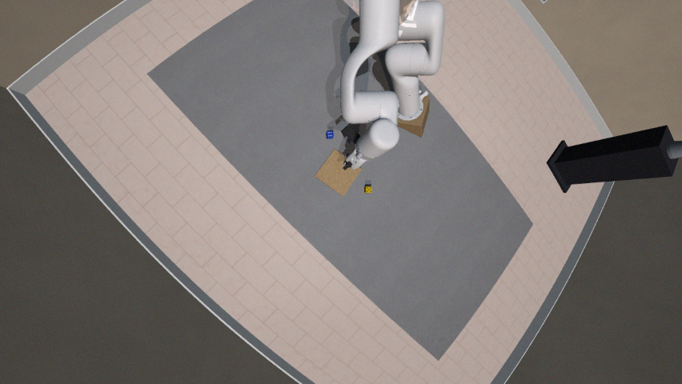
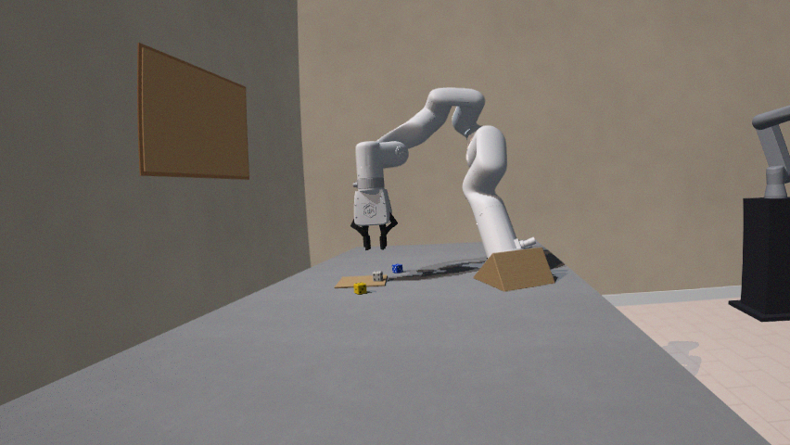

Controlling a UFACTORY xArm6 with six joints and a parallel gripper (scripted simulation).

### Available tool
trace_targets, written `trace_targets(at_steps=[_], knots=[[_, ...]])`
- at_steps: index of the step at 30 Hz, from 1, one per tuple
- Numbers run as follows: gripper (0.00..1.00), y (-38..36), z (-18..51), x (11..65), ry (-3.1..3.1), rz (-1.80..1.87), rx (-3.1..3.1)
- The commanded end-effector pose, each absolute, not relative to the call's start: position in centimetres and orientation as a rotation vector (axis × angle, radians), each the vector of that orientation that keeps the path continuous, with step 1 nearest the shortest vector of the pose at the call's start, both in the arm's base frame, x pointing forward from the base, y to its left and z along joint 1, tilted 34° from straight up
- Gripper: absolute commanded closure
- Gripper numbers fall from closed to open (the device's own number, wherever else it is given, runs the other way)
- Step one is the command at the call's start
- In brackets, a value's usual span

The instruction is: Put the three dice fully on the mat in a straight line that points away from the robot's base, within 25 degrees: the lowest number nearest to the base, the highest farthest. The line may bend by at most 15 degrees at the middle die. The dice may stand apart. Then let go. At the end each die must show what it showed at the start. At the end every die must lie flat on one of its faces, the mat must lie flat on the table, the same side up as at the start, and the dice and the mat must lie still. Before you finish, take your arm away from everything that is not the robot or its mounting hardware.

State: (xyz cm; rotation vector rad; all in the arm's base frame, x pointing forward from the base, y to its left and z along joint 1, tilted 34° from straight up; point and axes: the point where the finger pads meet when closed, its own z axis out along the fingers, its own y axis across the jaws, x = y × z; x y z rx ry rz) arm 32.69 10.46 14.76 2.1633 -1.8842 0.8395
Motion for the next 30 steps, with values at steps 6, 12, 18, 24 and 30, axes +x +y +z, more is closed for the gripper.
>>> trace_targets(at_steps=[6,12,18,24,30], knots=[[0.00,10.59,14.96,32.71,-1.886,0.841,2.165],[0.00,10.59,14.96,32.71,-1.886,0.841,2.165],[0.00,10.59,14.96,32.71,-1.886,0.841,2.165],[0.00,10.61,14.95,32.72,-1.890,0.842,2.163],[0.00,10.90,14.81,32.78,-1.967,0.853,2.114]])
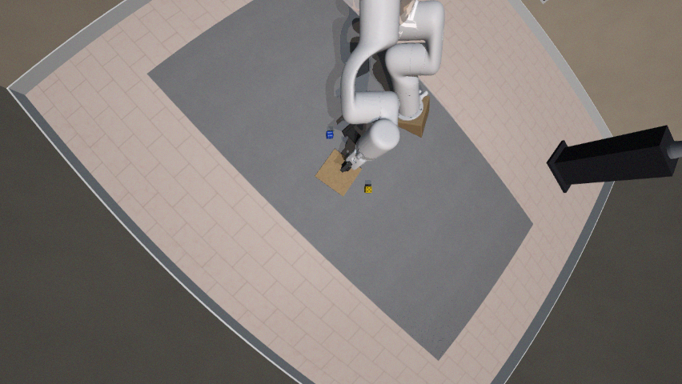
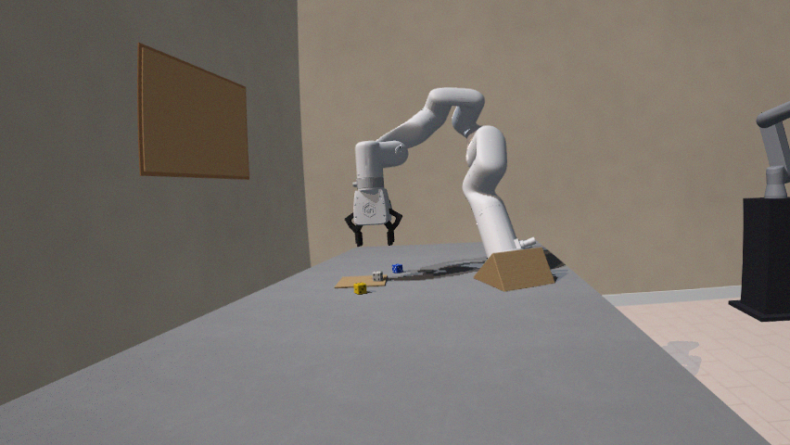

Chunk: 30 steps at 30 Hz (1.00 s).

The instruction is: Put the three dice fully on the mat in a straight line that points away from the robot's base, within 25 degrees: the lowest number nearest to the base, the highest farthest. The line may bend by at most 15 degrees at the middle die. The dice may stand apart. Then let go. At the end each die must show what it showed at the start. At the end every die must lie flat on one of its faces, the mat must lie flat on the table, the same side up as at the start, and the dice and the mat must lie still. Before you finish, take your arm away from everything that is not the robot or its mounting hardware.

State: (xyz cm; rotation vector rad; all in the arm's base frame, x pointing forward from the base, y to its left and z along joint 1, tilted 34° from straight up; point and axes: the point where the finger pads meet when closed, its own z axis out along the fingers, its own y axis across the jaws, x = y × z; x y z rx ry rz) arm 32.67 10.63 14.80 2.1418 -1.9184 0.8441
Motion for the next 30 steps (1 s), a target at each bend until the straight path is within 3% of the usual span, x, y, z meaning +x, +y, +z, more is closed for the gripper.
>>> trace_targets(at_steps=[1,30], knots=[[0.00,10.9,14.8,32.8,-1.967,0.853,2.114],[0.00,15.3,12.4,33.5,-2.944,0.922,1.103]])
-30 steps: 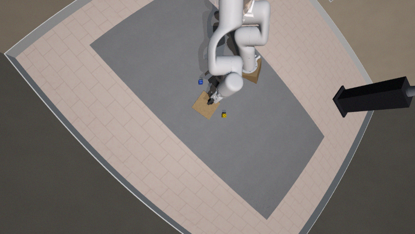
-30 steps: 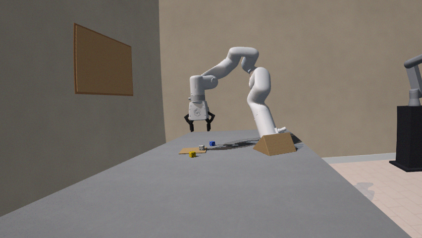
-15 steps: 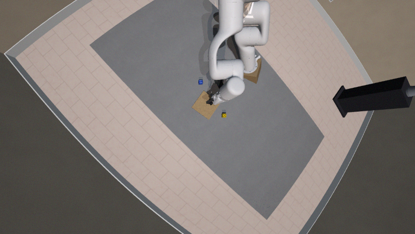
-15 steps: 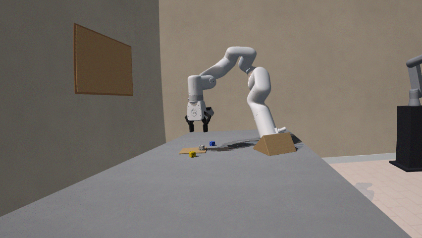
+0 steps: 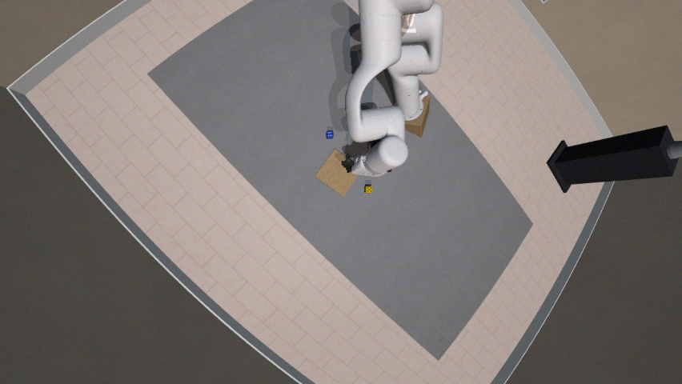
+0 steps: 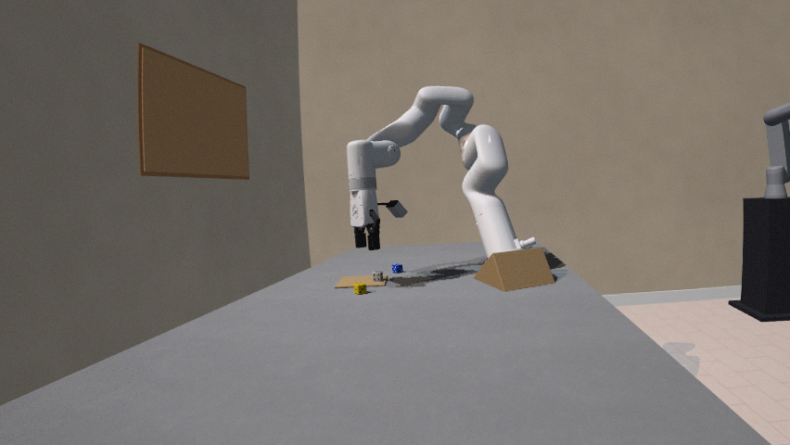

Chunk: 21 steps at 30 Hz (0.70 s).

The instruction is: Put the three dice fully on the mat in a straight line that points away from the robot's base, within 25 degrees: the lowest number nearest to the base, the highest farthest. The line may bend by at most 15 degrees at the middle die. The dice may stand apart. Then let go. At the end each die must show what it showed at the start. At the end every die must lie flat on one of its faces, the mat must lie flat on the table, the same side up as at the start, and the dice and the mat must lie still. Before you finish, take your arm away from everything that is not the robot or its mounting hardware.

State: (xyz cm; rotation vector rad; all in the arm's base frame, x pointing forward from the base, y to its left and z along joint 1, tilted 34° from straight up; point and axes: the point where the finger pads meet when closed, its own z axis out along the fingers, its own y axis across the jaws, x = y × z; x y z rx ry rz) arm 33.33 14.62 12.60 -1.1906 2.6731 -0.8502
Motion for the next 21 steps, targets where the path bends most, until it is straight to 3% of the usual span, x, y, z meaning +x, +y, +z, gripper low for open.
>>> trace_targets(at_steps=[1,21], knots=[[0.00,15.5,12.2,33.5,2.715,-0.837,-0.937],[0.00,18.7,9.9,33.5,2.731,-0.682,0.010]])
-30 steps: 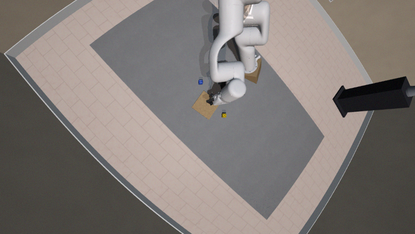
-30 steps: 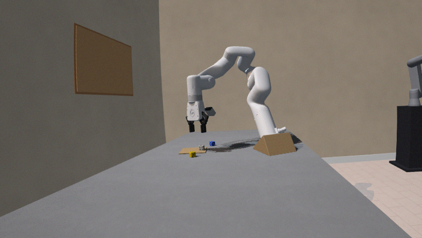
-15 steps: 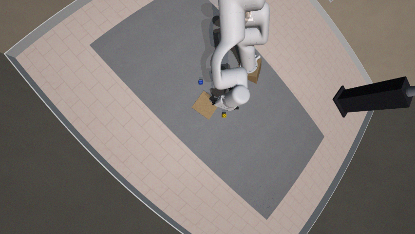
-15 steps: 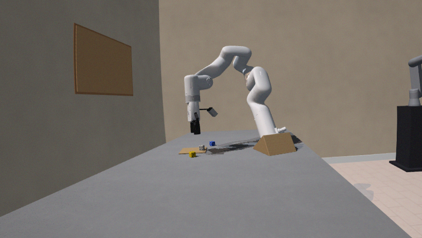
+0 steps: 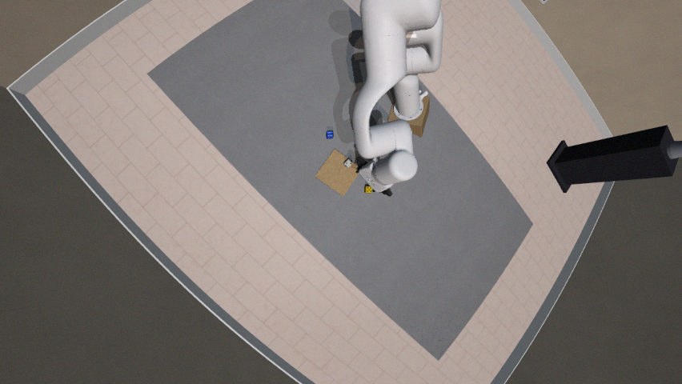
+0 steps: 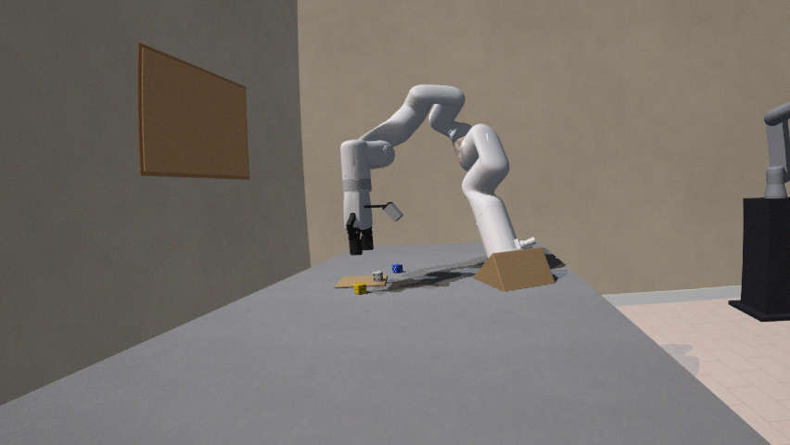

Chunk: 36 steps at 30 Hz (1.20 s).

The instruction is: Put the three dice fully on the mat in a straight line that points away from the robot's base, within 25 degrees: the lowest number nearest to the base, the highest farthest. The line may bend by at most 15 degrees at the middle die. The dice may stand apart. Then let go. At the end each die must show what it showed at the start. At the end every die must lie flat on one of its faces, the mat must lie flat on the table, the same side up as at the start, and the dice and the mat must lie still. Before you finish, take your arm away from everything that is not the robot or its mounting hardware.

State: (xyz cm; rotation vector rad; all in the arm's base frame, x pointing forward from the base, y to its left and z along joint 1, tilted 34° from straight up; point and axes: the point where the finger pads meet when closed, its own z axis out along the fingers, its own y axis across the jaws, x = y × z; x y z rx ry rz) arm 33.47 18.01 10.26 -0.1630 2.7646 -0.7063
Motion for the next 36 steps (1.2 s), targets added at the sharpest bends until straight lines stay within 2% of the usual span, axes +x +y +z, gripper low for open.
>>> trace_targets(at_steps=[1,17,29,30,36], knots=[[0.00,18.7,9.9,33.5,2.731,-0.682,0.010],[0.00,21.2,7.8,33.3,2.541,-0.514,0.731],[0.00,21.6,7.5,33.2,2.495,-0.485,0.838],[0.58,21.6,7.5,33.2,2.495,-0.485,0.838],[0.58,21.6,7.5,33.2,2.495,-0.485,0.838]])
